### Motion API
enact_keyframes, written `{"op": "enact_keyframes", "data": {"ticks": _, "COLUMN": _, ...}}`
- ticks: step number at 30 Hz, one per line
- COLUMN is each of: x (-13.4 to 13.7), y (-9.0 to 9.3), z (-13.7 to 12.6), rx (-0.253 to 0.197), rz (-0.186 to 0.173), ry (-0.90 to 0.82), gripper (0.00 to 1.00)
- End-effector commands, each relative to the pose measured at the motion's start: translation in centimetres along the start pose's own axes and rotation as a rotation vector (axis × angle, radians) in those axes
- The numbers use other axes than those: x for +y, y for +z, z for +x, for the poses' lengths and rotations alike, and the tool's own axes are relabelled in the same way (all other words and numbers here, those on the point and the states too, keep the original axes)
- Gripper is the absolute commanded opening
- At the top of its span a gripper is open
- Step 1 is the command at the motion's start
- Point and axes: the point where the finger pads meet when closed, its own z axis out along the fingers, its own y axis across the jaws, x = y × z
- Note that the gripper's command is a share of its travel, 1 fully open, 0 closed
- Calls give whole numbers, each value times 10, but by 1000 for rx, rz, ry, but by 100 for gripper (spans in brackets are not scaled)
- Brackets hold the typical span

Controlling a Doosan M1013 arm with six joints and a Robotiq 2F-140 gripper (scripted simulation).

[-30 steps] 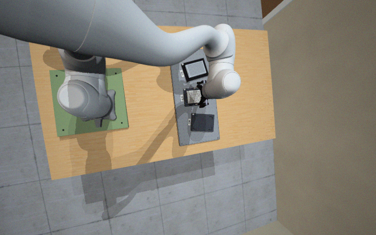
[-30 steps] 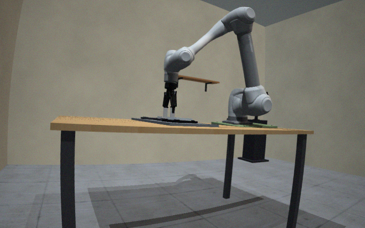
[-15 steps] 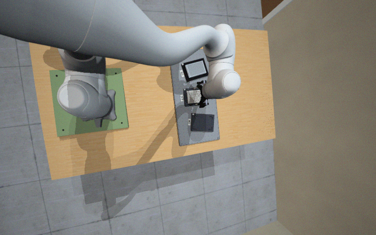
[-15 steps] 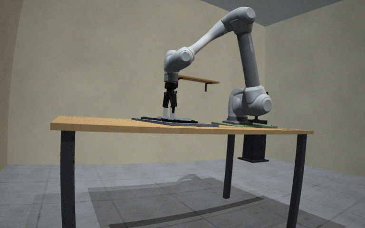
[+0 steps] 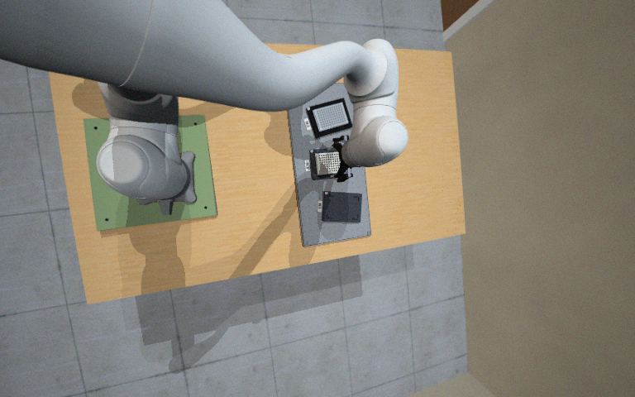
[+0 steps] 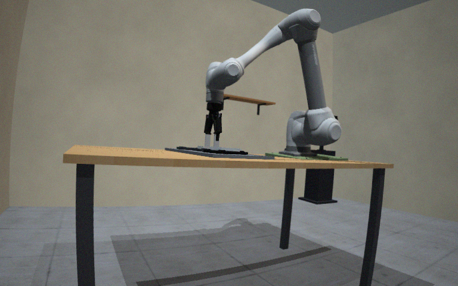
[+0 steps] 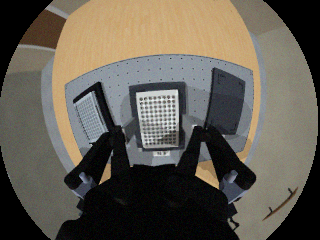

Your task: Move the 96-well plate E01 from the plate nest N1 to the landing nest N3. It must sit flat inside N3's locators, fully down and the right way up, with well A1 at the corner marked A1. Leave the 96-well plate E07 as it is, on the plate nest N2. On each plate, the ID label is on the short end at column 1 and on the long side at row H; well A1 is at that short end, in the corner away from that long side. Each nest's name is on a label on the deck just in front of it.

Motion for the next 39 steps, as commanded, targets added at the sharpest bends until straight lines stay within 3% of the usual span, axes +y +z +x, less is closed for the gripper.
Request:
{"op": "enact_keyframes", "data": {"ticks": 1, "x": 0, "y": -2, "z": 0, "rx": 0, "rz": 0, "ry": 0, "gripper": 66}}
{"op": "enact_keyframes", "data": {"ticks": 39, "x": 0, "y": -41, "z": 0, "rx": 0, "rz": 0, "ry": 0, "gripper": 66}}
